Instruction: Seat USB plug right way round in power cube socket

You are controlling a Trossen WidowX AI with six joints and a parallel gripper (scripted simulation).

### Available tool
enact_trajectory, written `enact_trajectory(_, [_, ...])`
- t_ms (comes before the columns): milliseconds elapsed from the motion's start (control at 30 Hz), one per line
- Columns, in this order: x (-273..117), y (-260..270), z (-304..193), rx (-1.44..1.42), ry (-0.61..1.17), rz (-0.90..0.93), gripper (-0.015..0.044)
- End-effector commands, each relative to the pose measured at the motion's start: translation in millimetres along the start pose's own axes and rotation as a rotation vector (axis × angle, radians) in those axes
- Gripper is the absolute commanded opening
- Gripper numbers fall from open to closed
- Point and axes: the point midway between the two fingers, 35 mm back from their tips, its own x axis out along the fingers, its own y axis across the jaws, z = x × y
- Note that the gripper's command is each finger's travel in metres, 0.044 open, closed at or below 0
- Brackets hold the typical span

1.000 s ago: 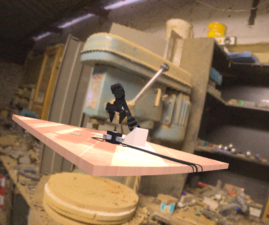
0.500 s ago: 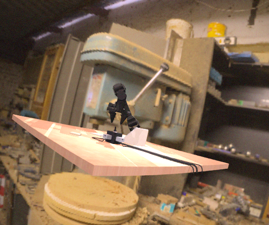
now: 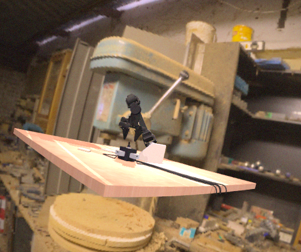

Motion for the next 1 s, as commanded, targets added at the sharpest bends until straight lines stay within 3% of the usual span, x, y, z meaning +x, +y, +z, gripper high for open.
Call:
enact_trajectory(0, [6.8, -1.4, 1.2, -0.005, -0.007, -0.003, 0.044])
enact_trajectory(600, [16.1, -1.5, 1.3, -0.005, -0.007, -0.003, 0.044])
enact_trajectory(967, [14.3, -0.5, 0.8, 0.0, -0.002, -0.003, 0.0151])
